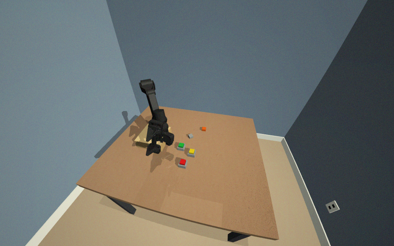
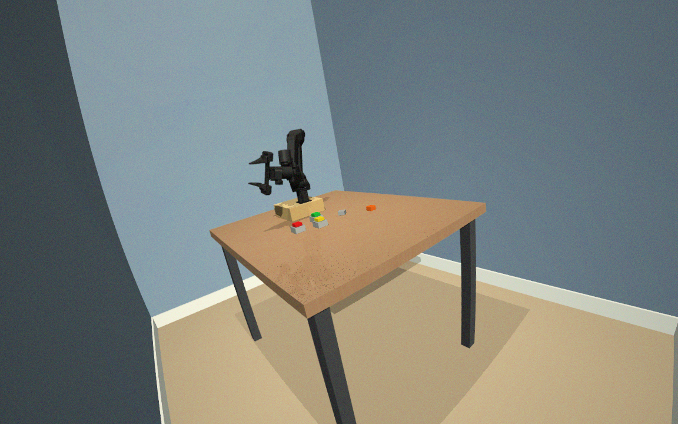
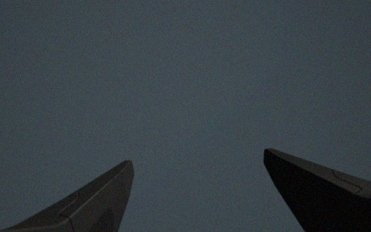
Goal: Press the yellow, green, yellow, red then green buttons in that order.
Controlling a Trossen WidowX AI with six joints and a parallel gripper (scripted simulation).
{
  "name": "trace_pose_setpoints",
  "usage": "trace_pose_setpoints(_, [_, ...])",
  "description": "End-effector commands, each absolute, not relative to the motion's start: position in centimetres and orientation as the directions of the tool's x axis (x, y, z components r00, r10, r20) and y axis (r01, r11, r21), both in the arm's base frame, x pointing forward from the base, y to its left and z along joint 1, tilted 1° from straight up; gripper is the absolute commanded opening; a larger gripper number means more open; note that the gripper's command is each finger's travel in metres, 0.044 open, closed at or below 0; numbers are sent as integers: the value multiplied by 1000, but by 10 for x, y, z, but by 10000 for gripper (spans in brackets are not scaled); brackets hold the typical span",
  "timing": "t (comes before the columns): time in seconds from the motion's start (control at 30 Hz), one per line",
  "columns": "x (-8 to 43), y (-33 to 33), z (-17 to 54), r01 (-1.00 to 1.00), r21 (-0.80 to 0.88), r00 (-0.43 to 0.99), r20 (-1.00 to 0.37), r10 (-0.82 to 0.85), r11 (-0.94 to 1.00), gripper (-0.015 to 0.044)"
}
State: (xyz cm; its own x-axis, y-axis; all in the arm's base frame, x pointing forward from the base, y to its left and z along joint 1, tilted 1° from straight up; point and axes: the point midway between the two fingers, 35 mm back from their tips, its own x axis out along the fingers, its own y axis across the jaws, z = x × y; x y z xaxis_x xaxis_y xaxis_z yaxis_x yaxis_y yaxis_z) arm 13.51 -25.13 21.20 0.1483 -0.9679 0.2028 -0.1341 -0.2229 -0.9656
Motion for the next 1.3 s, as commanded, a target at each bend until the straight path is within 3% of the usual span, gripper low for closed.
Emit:
trace_pose_setpoints(0.0, [138,-252,211,-131,-968,157,195,-968,-216,400])
trace_pose_setpoints(0.27, [249,-248,156,-95,-969,471,-245,-847,228,400])
trace_pose_setpoints(0.47, [293,-210,118,-163,-805,526,-560,-640,571,400])
trace_pose_setpoints(0.83, [301,-126,90,-214,-340,336,-906,-258,916,400])
trace_pose_setpoints(1.13, [276,-69,98,-107,-39,78,-996,-31,993,400])
trace_pose_setpoints(1.27, [271,-60,102,-80,-4,34,-999,-1,997,400])
